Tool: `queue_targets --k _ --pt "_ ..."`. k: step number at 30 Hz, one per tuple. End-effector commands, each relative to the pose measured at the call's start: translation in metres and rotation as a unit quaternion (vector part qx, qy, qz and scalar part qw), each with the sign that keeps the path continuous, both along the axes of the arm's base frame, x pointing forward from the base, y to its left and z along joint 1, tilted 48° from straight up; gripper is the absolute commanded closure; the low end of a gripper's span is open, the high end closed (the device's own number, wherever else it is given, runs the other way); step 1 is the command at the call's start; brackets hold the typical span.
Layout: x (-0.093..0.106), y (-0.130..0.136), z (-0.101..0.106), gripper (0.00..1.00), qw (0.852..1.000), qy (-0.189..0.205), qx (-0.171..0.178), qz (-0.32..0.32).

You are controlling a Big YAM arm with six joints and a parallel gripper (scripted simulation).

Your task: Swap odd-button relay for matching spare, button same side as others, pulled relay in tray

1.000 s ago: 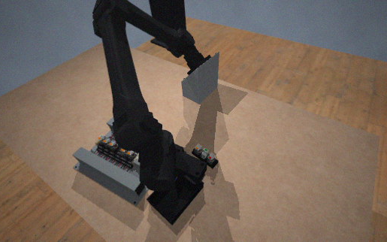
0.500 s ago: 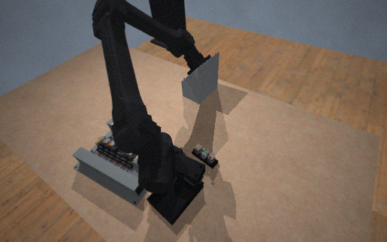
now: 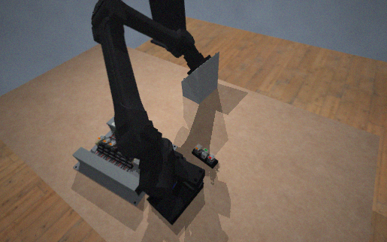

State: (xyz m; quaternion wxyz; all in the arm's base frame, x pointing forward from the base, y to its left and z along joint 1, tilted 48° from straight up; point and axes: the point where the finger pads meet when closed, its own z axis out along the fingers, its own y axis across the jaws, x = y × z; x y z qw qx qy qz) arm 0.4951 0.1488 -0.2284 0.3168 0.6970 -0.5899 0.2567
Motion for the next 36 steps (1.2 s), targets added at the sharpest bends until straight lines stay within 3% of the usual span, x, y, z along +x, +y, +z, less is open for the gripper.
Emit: queue_targets --k 1,36 --pt "0.0 -0.009 -0.012 1.0 1.0 0.003 0.001 0.002" --pt "-0.004 -0.055 -0.053 1.0 1.0 0.004 0.001 0.003"
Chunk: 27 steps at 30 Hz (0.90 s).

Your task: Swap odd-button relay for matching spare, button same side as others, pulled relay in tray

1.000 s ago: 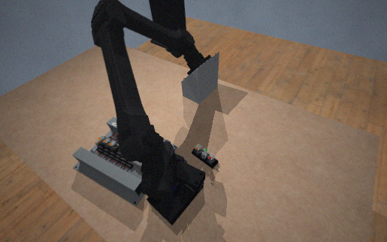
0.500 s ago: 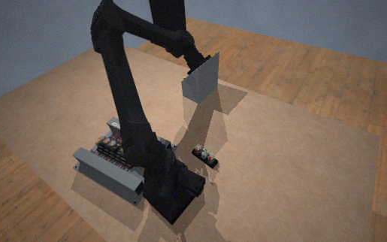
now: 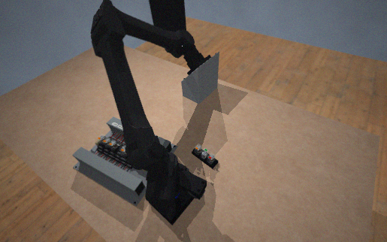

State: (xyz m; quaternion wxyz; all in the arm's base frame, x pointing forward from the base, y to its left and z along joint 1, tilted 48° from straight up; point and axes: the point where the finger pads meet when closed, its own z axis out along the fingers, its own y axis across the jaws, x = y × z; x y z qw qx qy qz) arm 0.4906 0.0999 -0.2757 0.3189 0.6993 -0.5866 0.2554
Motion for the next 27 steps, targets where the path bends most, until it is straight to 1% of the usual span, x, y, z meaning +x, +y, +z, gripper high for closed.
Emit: queue_targets --k 1,8,27 --pt "0.0009 -0.0061 -0.006 1.0 1.0 0.0 0.001 0.0" --pt "0.0031 0.0017 -0.0049 1.0 1.0 -0.004 0.004 0.008" --pt "0.0001 -0.0007 -0.0079 1.0 1.0 -0.003 0.002 0.006"
